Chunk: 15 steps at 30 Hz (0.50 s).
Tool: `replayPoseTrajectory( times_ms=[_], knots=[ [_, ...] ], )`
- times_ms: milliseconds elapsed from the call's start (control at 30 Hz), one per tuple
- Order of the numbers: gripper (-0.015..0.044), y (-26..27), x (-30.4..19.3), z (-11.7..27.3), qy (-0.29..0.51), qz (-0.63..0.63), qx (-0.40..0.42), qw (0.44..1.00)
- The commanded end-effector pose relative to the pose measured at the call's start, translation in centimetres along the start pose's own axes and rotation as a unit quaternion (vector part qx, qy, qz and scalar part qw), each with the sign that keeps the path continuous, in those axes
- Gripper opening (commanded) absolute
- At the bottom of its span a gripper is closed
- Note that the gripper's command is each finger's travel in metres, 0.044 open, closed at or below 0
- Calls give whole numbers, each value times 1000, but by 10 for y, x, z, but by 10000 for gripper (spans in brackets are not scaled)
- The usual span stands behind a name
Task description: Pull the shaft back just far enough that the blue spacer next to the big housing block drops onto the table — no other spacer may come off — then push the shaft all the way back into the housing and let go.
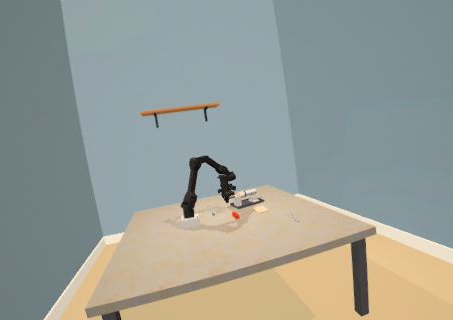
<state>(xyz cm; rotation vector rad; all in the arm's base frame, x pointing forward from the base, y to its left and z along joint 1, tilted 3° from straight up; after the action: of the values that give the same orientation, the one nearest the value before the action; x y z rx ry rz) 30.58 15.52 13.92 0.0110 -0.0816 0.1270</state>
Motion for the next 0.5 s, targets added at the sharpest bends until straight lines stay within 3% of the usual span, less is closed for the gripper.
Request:
replayPoseTrajectory(
  times_ms=[0, 467],
  knots=[
    [0, 0, -1, 0, 1, -1, 0, 1000],
    [0, 0, -3, 0, 1, -1, 0, 1000]
  ],
)
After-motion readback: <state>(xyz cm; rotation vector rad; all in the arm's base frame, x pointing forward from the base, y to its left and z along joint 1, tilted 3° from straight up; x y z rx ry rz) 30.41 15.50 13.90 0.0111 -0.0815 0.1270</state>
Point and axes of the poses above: the point midway between the two fingers, 35 mm back from their tips, its own z axis back along the fingers, its own y axis across the jaws, x = y × z, the point moved 9 cm from there along z, back along the fingers, and after that the axes turned 1 degree about -z, right-handed, at the moved point
